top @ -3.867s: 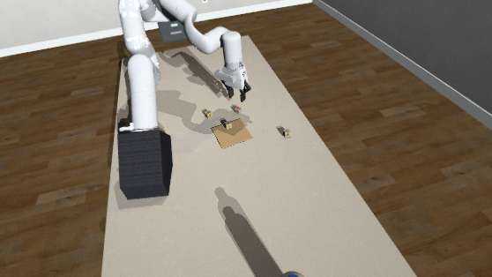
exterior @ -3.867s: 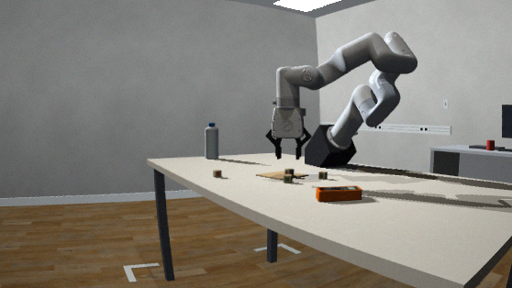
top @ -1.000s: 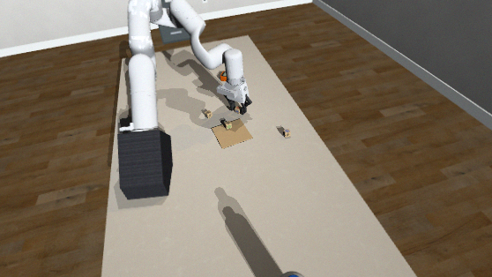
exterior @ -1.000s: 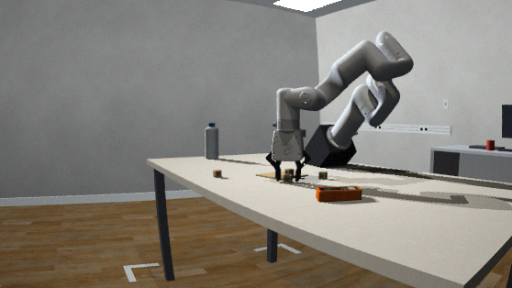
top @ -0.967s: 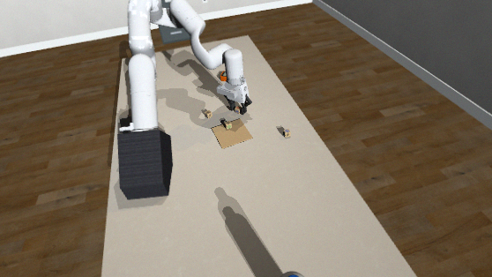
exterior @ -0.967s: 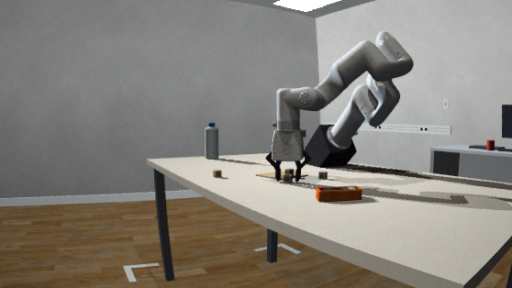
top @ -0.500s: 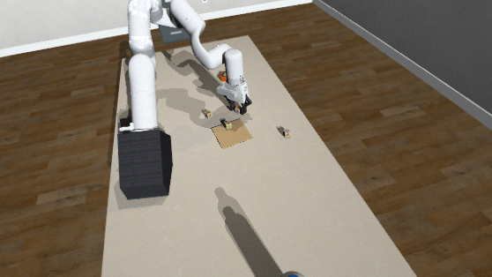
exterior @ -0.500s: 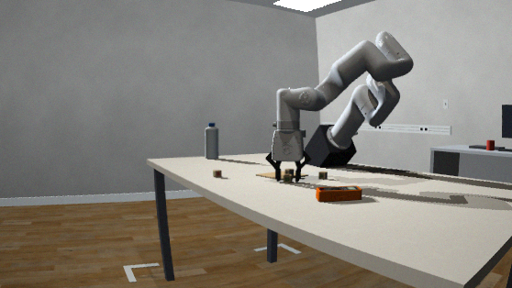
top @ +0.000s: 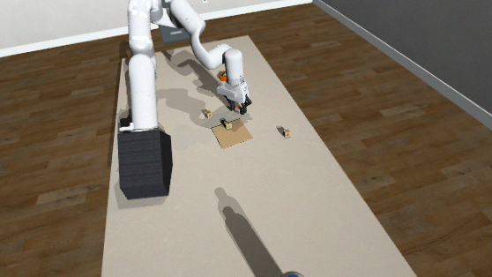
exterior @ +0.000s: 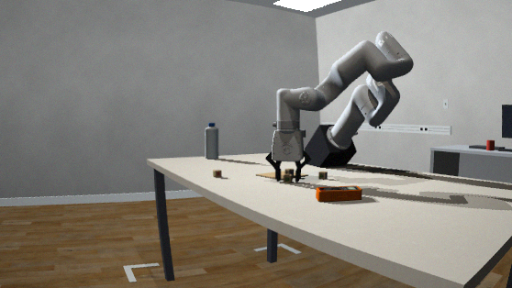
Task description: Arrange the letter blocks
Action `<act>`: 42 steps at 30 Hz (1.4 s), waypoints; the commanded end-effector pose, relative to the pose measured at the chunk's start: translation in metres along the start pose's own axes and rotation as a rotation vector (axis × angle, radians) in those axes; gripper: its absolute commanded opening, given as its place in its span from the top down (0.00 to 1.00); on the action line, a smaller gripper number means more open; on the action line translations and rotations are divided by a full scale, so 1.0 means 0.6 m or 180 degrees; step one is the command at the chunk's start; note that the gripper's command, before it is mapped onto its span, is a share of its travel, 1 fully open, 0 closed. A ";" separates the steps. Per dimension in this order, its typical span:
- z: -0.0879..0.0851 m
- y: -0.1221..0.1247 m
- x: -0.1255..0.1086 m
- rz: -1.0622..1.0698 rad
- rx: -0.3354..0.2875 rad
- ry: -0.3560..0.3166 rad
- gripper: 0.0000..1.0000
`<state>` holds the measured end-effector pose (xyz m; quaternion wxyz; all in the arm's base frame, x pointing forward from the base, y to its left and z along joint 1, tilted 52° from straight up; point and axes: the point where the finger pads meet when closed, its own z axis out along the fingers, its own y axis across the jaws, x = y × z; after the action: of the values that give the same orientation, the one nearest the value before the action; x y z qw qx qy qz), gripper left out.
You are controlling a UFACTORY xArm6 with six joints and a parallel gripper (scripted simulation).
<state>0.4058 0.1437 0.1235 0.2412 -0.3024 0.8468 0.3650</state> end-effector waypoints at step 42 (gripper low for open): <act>-0.001 -0.001 -0.002 -0.0003 0.0007 -0.0005 0.77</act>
<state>0.4058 0.1436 0.1236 0.2413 -0.3024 0.8468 0.3650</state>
